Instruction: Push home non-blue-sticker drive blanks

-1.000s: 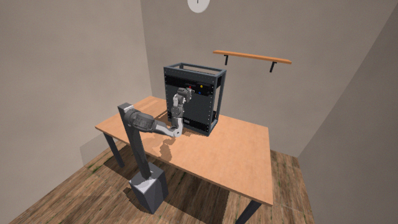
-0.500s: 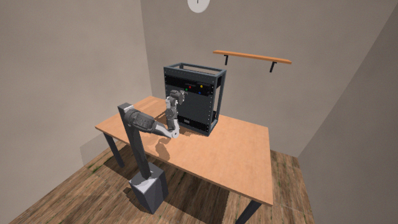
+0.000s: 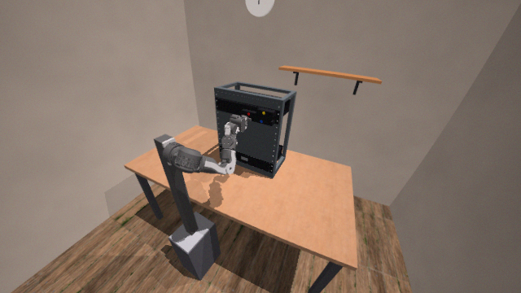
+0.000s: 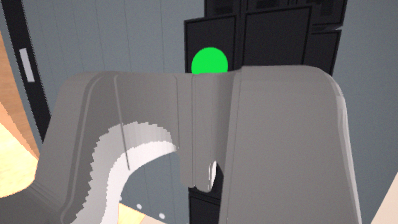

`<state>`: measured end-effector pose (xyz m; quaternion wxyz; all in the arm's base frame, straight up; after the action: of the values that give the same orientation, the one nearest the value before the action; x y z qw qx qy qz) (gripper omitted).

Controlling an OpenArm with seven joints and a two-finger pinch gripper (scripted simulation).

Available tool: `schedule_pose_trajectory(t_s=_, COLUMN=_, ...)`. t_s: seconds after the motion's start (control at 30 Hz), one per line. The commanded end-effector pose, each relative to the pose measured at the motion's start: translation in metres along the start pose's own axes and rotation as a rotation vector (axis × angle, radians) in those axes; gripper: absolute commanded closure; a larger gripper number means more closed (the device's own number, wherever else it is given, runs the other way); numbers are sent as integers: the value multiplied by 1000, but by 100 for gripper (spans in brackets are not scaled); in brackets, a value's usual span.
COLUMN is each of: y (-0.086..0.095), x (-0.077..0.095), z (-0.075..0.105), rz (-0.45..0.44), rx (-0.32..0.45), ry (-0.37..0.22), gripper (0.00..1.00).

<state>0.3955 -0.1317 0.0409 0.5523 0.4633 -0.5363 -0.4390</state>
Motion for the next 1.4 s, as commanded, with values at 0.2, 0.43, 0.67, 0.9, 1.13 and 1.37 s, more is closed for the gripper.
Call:
schedule_pose_trajectory(t_s=0.2, y=2, x=-1, z=0, rz=5, rx=11, ry=3, gripper=100)
schedule_pose_trajectory(t_s=0.43, y=2, x=-1, z=0, rz=5, rx=10, ry=3, gripper=100)
schedule_pose_trajectory(t_s=0.67, y=2, x=-1, z=-8, rz=5, rx=9, ry=2, gripper=100)
schedule_pose_trajectory(t_s=0.9, y=2, x=-1, z=-10, rz=5, rx=9, ry=2, gripper=100)
schedule_pose_trajectory(t_s=1.13, y=2, x=-1, z=-12, rz=5, rx=9, ry=2, gripper=100)
schedule_pose_trajectory(t_s=1.37, y=3, x=-1, z=-20, rz=5, rx=9, ry=2, gripper=100)
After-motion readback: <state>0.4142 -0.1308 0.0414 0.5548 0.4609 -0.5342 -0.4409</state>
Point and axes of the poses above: the point where the finger pads meet when closed, its own z axis back along the fingers, its own y axis across the jaws, x = y × z, the point moved 6 cm from there along z, back along the fingers, and after that the axes turned 11 degrees about z, right-handed, at the moved point
